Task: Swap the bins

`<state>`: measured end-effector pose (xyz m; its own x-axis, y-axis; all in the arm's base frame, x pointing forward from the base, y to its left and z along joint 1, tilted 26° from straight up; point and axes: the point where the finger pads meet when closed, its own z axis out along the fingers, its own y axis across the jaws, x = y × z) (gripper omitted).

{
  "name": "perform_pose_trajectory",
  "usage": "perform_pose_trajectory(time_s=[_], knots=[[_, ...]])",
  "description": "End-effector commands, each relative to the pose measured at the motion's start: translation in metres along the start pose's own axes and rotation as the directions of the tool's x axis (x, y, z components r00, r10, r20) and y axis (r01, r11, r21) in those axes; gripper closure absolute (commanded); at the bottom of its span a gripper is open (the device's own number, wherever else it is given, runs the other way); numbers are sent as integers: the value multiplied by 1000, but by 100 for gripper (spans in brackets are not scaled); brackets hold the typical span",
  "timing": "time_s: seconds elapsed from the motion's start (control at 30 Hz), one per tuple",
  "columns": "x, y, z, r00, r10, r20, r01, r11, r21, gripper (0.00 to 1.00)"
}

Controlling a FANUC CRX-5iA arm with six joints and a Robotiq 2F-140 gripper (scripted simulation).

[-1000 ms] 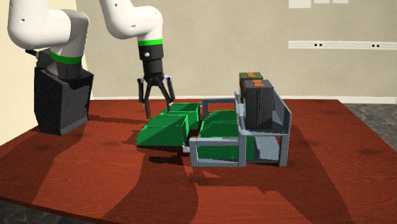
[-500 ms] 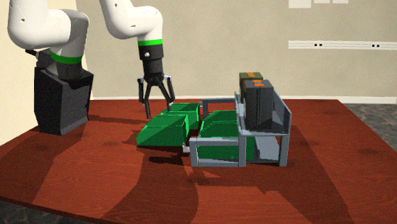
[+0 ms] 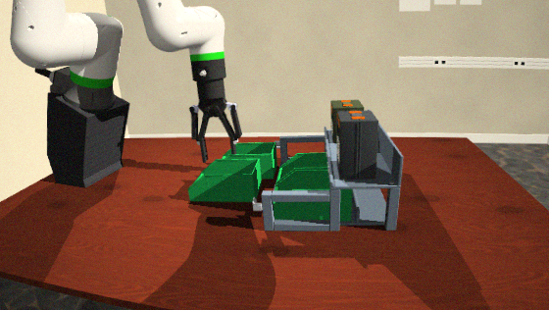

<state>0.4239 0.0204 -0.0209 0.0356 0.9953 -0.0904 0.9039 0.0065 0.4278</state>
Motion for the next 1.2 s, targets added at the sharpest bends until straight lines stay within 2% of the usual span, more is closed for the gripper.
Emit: perform_pose_trajectory(time_s=[0.0, 1.17], knots=[[0, 1, -3, 1000, 0, 0, 0, 1000, -1, 38], [0, 1, -68, 1000, 0, 0, 0, 1000, -1, 38]])
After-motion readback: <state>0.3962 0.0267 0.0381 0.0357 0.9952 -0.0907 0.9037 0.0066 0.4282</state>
